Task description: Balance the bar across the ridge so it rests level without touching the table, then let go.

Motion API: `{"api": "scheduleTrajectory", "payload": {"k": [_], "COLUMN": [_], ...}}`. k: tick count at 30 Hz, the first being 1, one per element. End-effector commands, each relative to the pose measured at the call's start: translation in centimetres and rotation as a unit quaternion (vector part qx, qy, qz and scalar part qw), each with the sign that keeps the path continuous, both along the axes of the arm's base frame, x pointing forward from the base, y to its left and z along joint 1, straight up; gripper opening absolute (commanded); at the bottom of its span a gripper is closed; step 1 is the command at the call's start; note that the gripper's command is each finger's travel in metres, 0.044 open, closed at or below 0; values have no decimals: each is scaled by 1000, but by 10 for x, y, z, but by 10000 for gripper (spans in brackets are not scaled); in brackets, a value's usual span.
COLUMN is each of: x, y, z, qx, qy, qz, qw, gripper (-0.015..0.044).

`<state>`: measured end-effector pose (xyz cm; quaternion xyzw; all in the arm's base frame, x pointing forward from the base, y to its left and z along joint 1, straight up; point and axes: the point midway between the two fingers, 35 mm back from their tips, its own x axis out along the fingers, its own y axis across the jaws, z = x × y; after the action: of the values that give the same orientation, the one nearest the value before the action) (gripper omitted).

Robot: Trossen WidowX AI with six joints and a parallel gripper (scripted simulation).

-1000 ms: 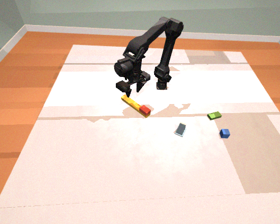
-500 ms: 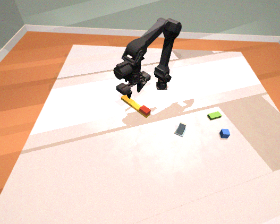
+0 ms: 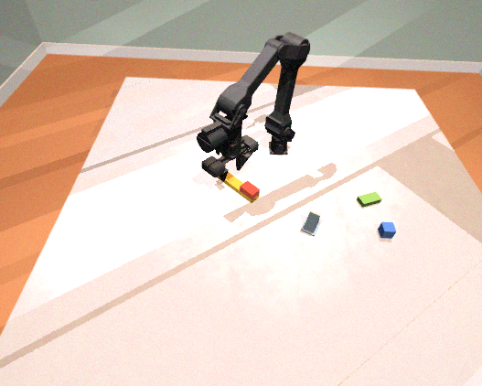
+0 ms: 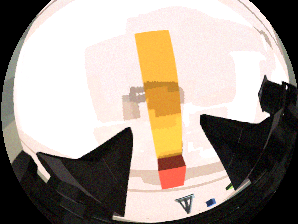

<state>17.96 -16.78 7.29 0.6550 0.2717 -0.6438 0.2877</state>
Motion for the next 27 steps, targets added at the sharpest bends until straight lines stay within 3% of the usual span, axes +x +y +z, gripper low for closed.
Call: {"api": "scheduleTrajectory", "payload": {"k": [1,27], "x": [-1,-1], "y": [0,0], "z": [-7,-27], "qx": [-1,-1], "qy": [3,3], "qz": [0,0], "qw": [1000,1000], "gripper": [315,315]}}
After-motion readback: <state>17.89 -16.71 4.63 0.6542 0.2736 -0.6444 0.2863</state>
